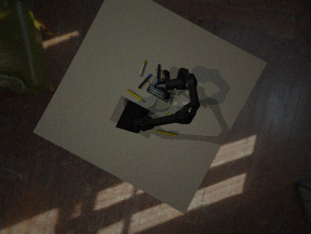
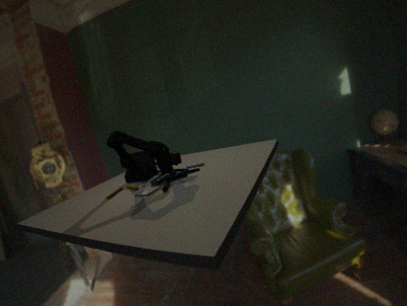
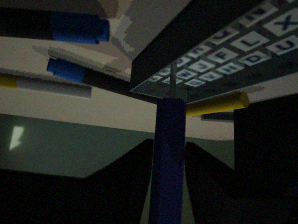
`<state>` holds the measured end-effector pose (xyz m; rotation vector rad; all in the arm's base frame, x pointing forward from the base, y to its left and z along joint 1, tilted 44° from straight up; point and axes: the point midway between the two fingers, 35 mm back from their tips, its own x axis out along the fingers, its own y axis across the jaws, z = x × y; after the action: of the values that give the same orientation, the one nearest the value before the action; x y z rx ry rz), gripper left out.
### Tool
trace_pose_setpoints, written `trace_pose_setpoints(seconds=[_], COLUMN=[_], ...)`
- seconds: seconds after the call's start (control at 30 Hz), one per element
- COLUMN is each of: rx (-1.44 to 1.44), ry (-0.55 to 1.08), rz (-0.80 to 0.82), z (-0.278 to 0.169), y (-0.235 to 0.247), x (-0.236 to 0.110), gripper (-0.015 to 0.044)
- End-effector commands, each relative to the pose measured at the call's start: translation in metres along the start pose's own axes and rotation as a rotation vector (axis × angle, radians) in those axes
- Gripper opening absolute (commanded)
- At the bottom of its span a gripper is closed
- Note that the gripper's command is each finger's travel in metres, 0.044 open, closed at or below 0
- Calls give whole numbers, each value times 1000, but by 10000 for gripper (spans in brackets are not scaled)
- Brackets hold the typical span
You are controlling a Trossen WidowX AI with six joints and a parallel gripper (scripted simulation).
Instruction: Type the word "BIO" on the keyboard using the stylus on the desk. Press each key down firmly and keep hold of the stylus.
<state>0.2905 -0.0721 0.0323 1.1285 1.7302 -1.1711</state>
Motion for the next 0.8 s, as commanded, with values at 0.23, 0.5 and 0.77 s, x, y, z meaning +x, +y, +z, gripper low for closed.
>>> trace_pose_setpoints(seconds=[0.23, 0.5, 0.77], rx=[-4, -4, -5], ry=[-4, -4, -3], rz=[-2, -2, -1], z=[3, 1, -30], y=[0, 0, 0], x=[1, 1, -17], gripper=[81, 81, 81])
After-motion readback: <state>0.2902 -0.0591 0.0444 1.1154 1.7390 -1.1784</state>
